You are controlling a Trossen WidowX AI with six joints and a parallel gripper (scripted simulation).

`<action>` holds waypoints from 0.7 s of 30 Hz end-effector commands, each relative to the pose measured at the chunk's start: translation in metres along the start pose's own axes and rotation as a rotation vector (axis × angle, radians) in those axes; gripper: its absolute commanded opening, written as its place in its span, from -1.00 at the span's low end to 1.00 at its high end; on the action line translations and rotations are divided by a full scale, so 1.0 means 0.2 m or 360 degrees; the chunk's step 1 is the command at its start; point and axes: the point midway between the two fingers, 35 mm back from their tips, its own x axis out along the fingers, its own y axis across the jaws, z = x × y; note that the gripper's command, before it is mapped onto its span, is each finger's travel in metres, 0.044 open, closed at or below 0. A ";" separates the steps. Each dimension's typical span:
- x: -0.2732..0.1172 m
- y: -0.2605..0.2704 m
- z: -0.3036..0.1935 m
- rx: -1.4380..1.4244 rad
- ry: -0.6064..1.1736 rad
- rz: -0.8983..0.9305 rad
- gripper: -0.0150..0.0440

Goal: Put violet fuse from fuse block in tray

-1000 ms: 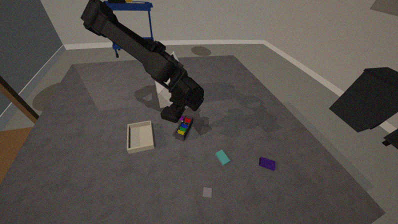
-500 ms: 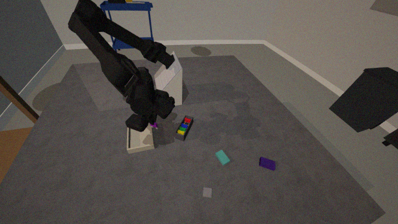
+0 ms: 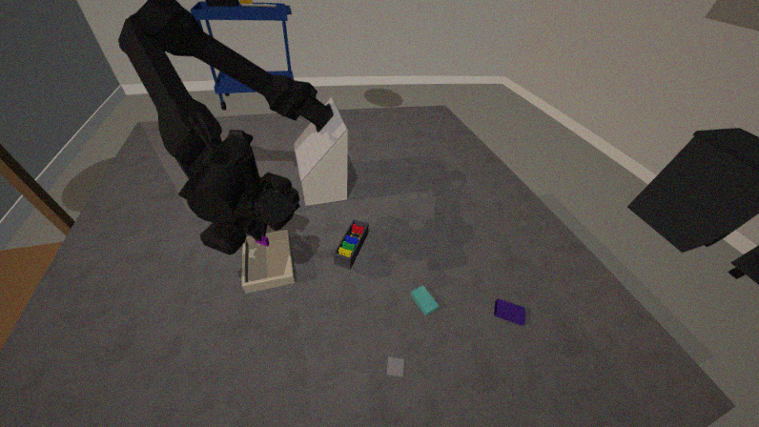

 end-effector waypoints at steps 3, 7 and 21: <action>0.04 0.00 0.00 -0.0005 -0.0001 0.0004 -0.49; 0.08 0.00 0.00 -0.0005 -0.0001 0.0004 -0.49; 0.18 0.00 0.00 -0.0005 0.0001 0.0002 -0.49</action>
